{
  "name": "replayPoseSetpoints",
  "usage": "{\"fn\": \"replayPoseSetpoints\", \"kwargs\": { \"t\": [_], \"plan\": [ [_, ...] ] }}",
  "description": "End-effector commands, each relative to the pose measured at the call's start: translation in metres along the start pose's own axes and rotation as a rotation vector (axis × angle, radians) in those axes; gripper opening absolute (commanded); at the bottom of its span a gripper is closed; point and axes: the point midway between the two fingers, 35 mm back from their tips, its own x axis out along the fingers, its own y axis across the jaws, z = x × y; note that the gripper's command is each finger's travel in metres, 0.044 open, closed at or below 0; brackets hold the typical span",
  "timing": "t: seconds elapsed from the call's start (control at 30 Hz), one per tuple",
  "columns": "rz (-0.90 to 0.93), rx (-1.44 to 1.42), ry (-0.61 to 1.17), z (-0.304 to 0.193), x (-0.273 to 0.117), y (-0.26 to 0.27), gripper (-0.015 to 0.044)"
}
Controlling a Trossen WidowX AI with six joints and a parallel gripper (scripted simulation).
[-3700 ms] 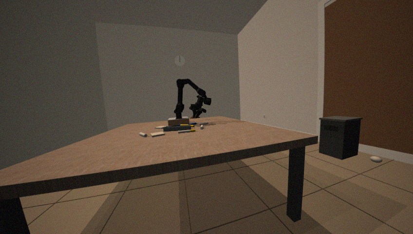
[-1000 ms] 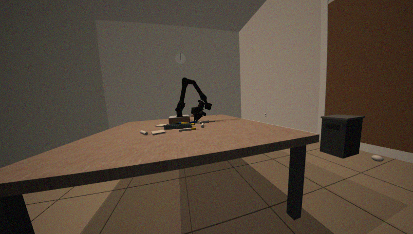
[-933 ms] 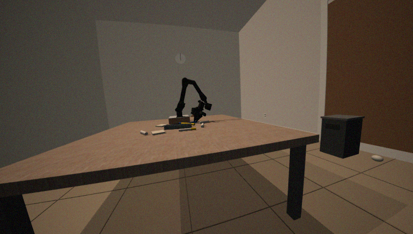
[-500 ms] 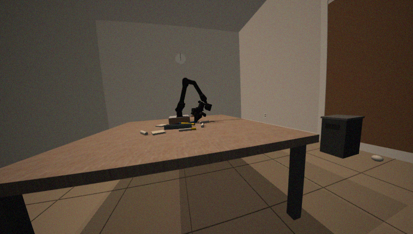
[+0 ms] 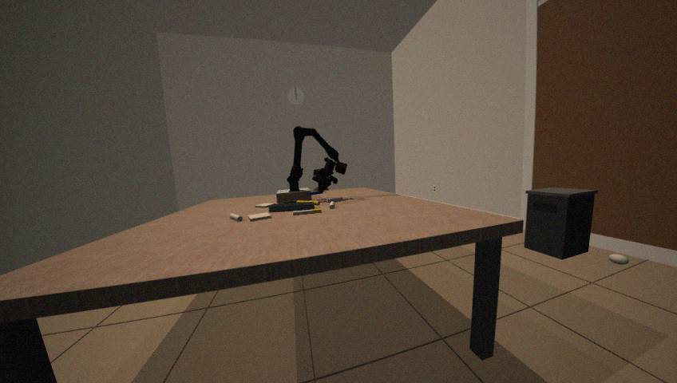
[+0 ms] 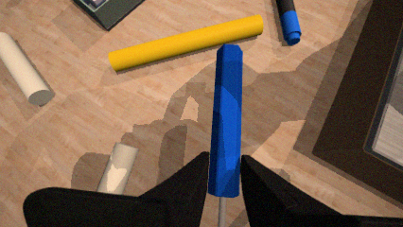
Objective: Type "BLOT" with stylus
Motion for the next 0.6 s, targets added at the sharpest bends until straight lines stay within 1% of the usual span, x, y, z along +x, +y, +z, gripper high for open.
{"fn": "replayPoseSetpoints", "kwargs": {
  "t": [0.0, 0.13, 0.57],
  "plan": [
    [-0.002, 0.000, -0.001, 0.004, -0.006, -0.001, 0.0000],
    [-0.007, -0.019, 0.002, 0.003, -0.002, -0.001, 0.0000],
    [-0.088, -0.361, 0.104, 0.012, 0.007, -0.003, 0.0000]
  ]
}}
